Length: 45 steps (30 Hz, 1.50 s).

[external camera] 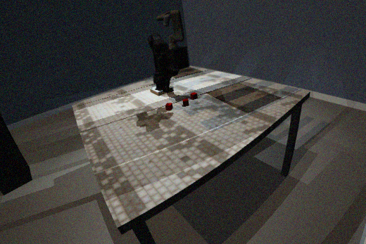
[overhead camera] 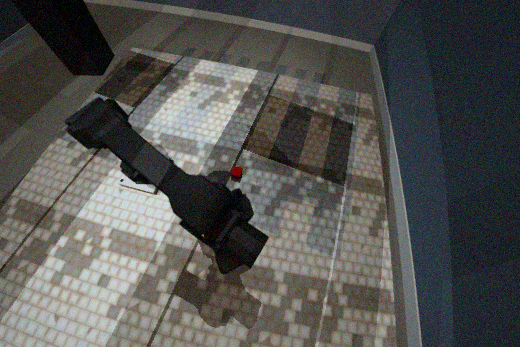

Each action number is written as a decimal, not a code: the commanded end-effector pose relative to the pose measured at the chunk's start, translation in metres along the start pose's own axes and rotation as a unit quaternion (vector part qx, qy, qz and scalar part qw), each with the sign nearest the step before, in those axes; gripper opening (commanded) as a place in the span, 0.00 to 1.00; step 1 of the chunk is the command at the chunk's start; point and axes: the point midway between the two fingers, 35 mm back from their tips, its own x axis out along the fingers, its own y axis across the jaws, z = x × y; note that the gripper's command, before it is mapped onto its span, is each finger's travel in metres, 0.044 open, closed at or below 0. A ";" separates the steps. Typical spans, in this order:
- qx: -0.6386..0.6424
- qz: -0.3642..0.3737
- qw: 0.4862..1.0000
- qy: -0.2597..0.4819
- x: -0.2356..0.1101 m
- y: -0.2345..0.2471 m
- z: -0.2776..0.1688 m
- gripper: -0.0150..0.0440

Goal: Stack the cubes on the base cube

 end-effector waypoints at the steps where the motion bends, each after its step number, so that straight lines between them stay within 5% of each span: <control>1: 0.006 0.008 1.000 0.001 0.024 0.000 -0.001 0.70; 6: 0.006 0.008 1.000 0.001 0.057 0.002 -0.002 0.70; 41: 0.006 0.008 1.000 0.001 0.106 0.004 -0.002 0.70; 45: 0.006 0.008 1.000 0.001 0.106 0.004 -0.002 0.53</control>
